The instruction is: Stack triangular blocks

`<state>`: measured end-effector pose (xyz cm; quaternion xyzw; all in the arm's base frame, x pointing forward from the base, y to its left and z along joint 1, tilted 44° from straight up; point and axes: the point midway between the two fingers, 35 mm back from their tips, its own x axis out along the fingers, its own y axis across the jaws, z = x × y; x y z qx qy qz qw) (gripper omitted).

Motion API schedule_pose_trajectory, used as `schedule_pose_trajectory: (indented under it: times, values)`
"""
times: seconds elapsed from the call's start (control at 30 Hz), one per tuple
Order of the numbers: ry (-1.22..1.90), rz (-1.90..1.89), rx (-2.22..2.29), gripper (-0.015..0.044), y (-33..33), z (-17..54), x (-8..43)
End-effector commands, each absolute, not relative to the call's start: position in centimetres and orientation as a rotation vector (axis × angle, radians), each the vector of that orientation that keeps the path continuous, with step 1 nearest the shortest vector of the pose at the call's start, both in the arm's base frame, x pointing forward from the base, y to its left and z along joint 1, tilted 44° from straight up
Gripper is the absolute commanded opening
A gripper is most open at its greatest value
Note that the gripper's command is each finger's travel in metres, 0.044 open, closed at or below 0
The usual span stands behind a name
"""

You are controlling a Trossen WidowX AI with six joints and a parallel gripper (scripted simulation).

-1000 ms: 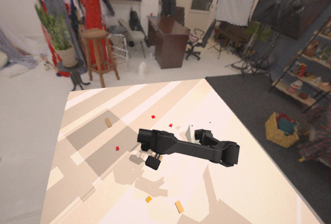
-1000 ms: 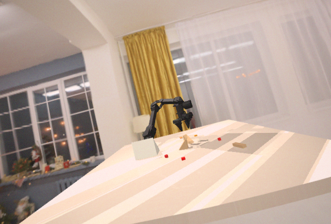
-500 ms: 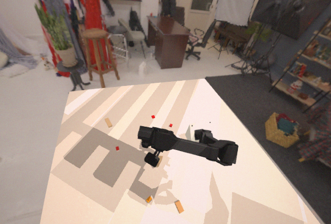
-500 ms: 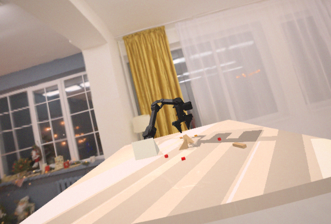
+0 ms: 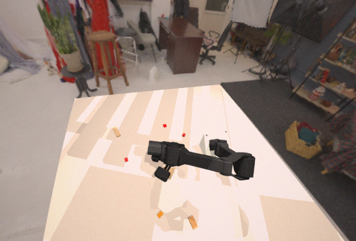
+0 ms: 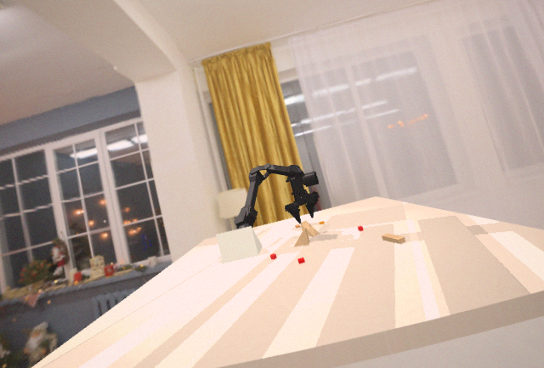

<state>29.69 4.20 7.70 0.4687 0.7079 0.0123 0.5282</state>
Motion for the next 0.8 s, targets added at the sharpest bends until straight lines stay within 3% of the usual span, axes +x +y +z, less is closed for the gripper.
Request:
schedule_pose_trajectory:
  times: [0.0,0.77]
  values:
    - [1.697,0.031,1.126,0.0440,4.8,7.3,29.6]
    - [1.697,0.036,1.129,0.0440,7.7,4.8,29.6]
